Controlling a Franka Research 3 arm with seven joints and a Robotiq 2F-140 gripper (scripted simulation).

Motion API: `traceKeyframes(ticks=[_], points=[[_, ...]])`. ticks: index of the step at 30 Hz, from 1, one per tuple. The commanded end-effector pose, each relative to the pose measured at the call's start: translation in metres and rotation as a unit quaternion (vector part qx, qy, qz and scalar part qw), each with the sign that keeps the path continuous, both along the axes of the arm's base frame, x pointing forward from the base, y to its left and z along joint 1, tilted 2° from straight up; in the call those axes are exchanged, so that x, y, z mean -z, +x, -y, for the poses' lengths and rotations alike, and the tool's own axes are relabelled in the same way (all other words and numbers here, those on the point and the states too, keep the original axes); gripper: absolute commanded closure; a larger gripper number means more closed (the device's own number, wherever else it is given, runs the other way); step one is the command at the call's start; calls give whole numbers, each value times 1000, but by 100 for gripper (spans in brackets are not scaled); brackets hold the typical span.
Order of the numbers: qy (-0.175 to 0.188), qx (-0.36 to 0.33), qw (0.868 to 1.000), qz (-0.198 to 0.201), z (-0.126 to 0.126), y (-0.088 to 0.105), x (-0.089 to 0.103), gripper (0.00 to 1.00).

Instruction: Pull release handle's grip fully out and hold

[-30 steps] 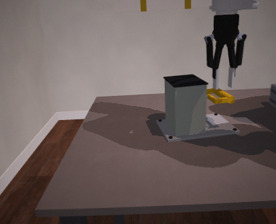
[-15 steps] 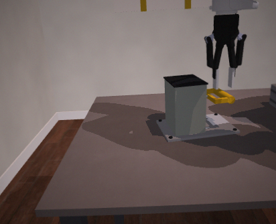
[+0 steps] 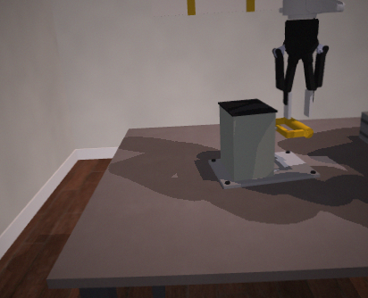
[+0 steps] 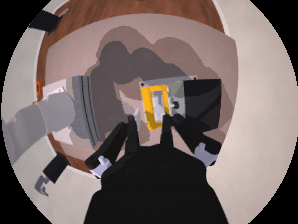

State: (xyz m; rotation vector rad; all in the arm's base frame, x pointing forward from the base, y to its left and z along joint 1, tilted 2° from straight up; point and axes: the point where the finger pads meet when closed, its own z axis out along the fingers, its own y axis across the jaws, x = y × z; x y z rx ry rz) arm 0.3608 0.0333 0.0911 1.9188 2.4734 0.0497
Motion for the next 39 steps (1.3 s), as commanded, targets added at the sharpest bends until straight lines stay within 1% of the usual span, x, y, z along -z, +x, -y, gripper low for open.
traceKeyframes(ticks=[1, 12, 26, 28, 39], points=[[0, -1, 1000, 0, 1, 0, 1, 69], [0, -1, 1000, 0, 1, 0, 8, 69], [0, -1, 1000, 0, 0, 1, 30, 69], [0, -1, 1000, 0, 0, 1, 30, 69], [0, -1, 1000, 0, 0, 1, 46, 69]])
